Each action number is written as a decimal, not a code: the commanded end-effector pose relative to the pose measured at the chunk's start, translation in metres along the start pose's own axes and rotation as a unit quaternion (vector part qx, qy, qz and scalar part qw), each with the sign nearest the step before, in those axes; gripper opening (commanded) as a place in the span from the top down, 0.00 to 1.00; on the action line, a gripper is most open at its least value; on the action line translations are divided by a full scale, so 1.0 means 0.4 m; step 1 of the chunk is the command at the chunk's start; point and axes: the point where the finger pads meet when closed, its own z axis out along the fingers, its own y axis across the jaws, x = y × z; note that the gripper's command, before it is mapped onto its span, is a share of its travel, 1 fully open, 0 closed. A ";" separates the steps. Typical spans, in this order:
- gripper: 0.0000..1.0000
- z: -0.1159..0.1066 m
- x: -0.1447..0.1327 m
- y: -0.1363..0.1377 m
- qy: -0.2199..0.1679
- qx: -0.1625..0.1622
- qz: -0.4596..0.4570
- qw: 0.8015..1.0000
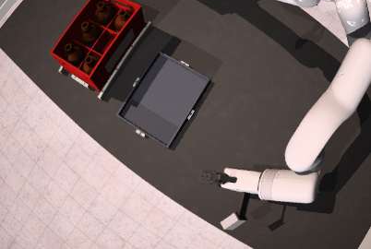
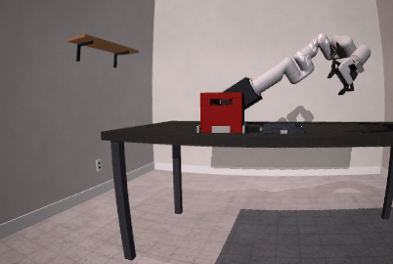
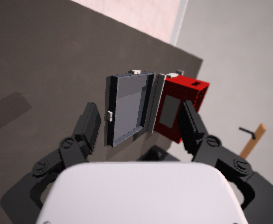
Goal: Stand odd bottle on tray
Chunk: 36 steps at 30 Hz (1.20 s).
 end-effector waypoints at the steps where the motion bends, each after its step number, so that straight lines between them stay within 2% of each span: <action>1: 0.00 0.030 -0.041 0.099 -0.025 -0.020 0.015 0.999; 3: 0.00 0.039 -0.056 0.128 -0.034 -0.026 0.020 0.999; 5: 0.00 0.039 -0.056 0.128 -0.034 -0.026 0.020 0.999; 6: 0.00 0.052 -0.080 0.171 -0.048 -0.034 0.027 0.998; 20: 0.00 0.098 -0.209 0.354 -0.111 -0.065 0.065 0.990; 22: 0.00 0.098 -0.209 0.354 -0.111 -0.065 0.065 0.990; 23: 0.00 0.105 -0.242 0.391 -0.126 -0.070 0.073 0.987; 36: 0.00 0.125 -0.396 0.533 -0.188 -0.084 0.114 0.972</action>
